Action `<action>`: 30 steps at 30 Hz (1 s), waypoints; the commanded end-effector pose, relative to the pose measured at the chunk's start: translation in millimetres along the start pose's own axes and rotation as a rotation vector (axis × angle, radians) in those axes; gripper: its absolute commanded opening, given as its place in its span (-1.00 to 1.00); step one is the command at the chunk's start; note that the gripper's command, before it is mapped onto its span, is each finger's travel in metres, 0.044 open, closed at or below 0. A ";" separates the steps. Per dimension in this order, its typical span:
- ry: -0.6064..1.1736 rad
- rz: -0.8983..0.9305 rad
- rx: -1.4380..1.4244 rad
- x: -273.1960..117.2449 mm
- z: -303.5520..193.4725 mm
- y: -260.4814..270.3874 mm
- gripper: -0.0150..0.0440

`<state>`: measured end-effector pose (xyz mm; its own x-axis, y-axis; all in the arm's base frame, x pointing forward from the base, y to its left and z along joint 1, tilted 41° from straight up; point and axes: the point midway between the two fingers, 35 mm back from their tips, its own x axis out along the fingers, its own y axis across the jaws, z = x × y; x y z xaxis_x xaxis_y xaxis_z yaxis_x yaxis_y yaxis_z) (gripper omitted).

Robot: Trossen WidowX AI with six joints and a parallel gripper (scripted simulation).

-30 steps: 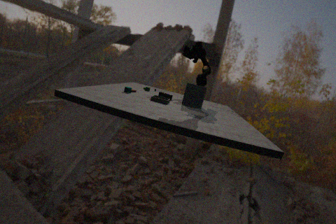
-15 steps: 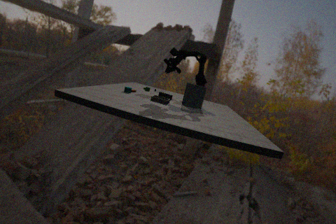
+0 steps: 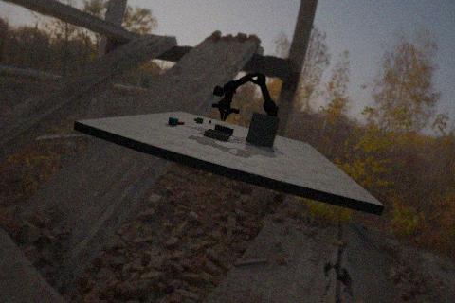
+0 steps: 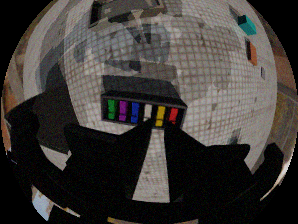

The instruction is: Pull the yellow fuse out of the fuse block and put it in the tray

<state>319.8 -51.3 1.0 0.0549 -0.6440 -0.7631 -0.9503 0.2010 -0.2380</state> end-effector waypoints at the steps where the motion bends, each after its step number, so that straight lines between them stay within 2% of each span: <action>1: 0.009 0.006 -0.002 2.9 -5.9 -3.6 -0.28; 30: 0.010 0.006 -0.002 29.6 -7.5 -3.8 -0.28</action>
<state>323.9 -72.9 -13.1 0.0499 -0.6462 -0.7615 -0.9495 0.2058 -0.2369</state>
